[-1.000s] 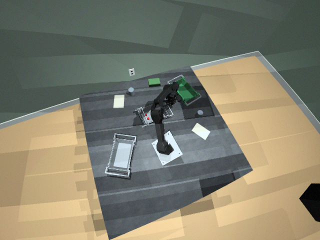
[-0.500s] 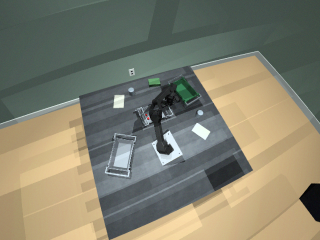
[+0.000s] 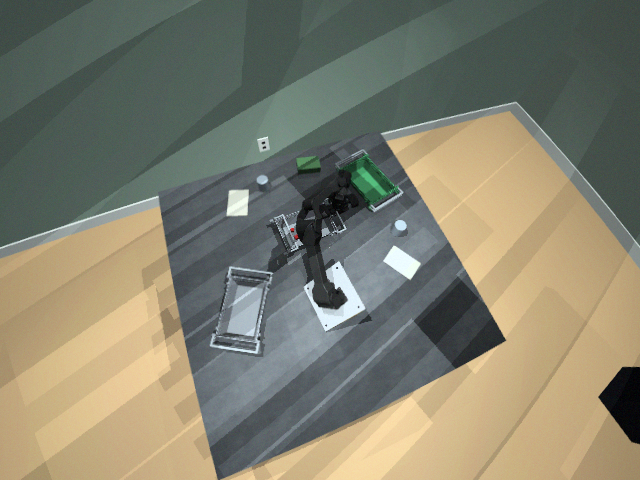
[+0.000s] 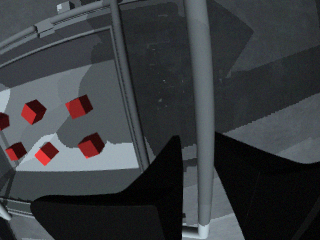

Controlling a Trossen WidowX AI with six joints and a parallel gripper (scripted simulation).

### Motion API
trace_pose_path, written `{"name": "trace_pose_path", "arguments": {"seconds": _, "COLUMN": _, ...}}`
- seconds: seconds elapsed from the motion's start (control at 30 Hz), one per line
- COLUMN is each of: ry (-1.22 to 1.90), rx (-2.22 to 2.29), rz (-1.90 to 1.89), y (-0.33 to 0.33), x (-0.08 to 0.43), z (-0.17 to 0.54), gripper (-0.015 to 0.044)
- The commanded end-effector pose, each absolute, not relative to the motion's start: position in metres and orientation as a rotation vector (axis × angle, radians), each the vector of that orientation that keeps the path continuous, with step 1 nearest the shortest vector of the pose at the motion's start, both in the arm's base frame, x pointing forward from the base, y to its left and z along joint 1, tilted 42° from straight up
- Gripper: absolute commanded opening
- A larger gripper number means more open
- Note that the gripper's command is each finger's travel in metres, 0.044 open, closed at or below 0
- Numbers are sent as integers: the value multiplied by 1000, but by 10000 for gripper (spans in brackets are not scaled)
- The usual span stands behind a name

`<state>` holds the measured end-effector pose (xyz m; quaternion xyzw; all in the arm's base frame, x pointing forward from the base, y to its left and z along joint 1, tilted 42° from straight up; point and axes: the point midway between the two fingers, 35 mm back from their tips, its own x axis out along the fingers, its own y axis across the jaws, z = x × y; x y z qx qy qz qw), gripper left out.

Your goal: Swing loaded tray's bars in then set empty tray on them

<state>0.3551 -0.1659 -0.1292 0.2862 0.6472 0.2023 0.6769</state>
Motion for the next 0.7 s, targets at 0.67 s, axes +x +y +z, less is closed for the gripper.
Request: {"name": "trace_pose_path", "arguments": {"seconds": 0.67, "ry": 1450, "rx": 651, "rz": 466, "y": -112, "x": 363, "z": -86, "gripper": 88}}
